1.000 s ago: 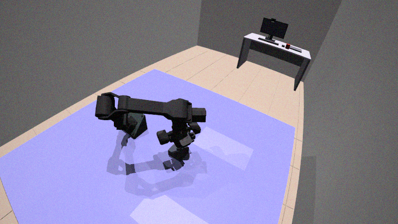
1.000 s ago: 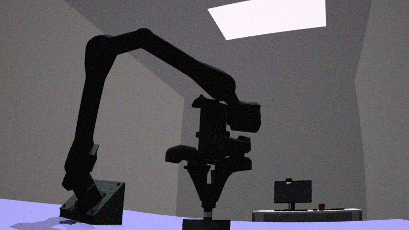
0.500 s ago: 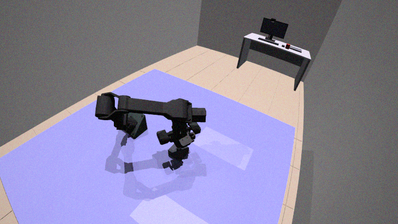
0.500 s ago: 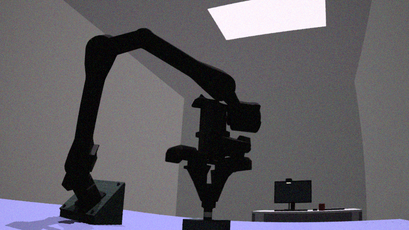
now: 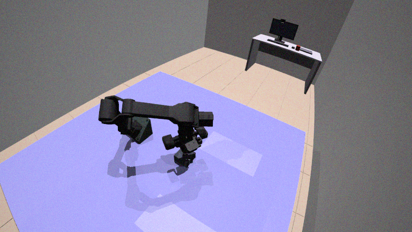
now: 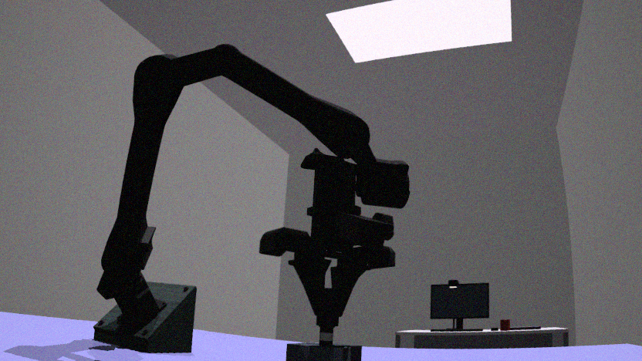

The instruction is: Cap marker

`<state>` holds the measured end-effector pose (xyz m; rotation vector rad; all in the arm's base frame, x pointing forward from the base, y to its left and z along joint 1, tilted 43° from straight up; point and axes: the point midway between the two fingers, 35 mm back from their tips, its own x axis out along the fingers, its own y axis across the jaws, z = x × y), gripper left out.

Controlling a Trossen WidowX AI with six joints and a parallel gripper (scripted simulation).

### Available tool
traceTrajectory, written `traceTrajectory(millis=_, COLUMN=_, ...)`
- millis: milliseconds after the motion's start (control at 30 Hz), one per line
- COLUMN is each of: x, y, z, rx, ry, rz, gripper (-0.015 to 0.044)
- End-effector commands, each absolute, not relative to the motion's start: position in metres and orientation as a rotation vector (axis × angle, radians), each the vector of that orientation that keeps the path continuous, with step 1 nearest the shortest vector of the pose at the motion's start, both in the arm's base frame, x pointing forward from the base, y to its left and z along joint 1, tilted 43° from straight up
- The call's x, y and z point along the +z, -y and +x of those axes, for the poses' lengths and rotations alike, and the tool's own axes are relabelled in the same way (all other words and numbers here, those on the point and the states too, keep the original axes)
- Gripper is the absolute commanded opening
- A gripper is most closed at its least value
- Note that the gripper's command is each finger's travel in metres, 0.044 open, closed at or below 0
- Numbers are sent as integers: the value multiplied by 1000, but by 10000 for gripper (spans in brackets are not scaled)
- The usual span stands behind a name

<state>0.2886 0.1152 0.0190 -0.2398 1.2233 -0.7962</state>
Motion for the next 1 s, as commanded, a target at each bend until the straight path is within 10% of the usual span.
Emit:
traceTrajectory(millis=0, x=18, y=-115, z=288, rx=-800, ry=-1221, rz=-238, gripper=0)
traceTrajectory(millis=733, x=18, y=-115, z=288, rx=-800, ry=-1221, rz=-238, gripper=0)
traceTrajectory(millis=967, x=19, y=-115, z=289, rx=-796, ry=-1223, rz=-240, gripper=184)
